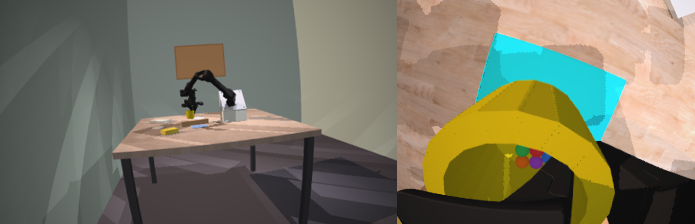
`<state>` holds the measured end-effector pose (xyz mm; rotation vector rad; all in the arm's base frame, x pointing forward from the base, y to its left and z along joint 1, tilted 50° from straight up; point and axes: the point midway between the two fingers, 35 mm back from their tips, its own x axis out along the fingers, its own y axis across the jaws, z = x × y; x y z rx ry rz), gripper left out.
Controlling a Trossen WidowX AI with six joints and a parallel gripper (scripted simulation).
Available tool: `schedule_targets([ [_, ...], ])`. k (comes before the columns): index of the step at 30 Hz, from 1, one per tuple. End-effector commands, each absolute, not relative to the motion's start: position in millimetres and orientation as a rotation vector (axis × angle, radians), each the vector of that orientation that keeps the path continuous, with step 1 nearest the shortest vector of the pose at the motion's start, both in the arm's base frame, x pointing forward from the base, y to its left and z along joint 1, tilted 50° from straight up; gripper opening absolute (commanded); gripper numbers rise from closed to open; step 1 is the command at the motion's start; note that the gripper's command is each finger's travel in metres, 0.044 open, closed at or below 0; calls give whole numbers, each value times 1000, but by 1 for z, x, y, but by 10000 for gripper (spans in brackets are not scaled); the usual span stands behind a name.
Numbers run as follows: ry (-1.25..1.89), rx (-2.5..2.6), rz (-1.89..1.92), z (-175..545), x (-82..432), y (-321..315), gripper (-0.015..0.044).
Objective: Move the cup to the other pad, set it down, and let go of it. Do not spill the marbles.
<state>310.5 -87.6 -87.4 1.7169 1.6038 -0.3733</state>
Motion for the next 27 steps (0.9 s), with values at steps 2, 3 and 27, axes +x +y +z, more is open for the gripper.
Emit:
schedule_targets([
  [2,1617,1728,-377,-95,310,-77,0],
  [3,1617,1728,-377,-96,310,-76,0],
  [27,1610,1719,-371,-109,314,-62,0],
])
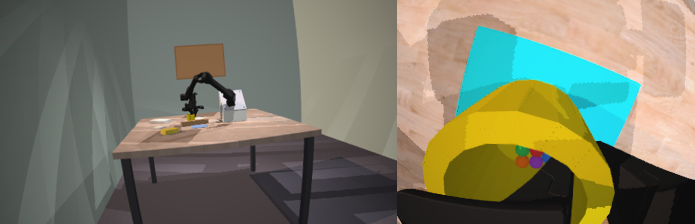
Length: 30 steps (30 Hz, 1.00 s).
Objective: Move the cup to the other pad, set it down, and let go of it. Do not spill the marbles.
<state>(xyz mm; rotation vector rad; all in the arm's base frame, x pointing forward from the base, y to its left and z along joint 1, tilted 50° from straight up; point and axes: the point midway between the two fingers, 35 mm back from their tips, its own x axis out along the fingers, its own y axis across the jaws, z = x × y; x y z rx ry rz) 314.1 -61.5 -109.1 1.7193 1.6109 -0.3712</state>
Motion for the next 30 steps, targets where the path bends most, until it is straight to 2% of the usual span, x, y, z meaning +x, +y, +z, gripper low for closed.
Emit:
schedule_targets([
  [1,1610,1719,-371,-109,314,-62,0],
  [8,1610,1719,-371,-109,314,-62,0],
  [14,1610,1719,-371,-109,314,-62,147],
  [30,1611,1720,-374,-101,312,-72,147],
])
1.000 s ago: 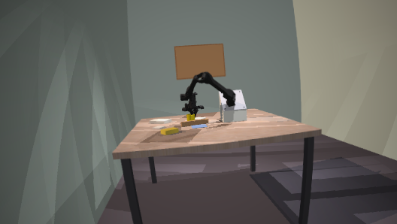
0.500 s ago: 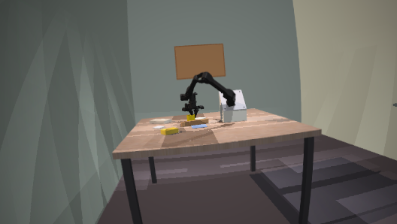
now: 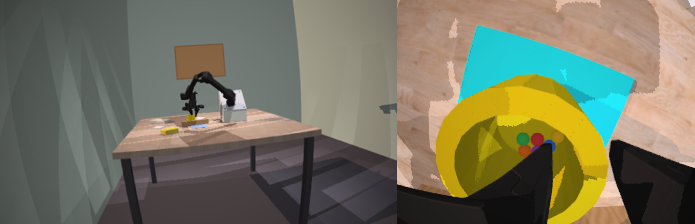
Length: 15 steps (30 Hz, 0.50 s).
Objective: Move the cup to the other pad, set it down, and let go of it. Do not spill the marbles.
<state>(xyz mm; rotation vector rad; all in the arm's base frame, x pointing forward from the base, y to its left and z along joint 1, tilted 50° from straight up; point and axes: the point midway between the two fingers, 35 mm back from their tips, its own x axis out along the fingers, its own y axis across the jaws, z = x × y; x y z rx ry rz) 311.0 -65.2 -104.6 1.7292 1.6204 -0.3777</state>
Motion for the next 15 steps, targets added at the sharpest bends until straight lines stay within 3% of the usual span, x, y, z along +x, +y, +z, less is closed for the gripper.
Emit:
schedule_targets([
  [1,1612,1721,-375,-100,312,-73,147],
  [15,1614,1724,-378,-85,307,-90,147],
])
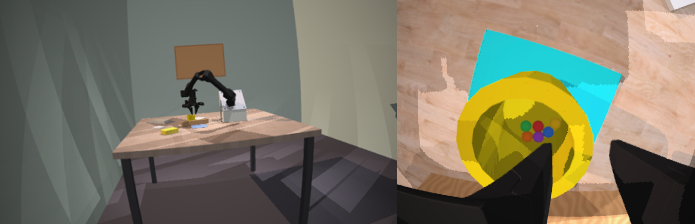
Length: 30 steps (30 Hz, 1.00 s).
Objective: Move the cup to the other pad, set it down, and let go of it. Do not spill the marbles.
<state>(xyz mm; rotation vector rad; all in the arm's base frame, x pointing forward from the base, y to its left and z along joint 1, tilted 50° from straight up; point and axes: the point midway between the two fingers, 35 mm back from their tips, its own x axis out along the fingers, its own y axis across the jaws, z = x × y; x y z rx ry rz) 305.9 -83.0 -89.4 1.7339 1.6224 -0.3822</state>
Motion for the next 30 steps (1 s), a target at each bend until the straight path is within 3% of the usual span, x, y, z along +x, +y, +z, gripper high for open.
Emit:
schedule_targets([
  [1,1615,1724,-378,-83,306,-91,147],
  [11,1617,1727,-378,-74,300,-98,147],
  [22,1620,1736,-383,-74,300,-99,435],
  [30,1617,1728,-384,-48,293,-128,440],
])
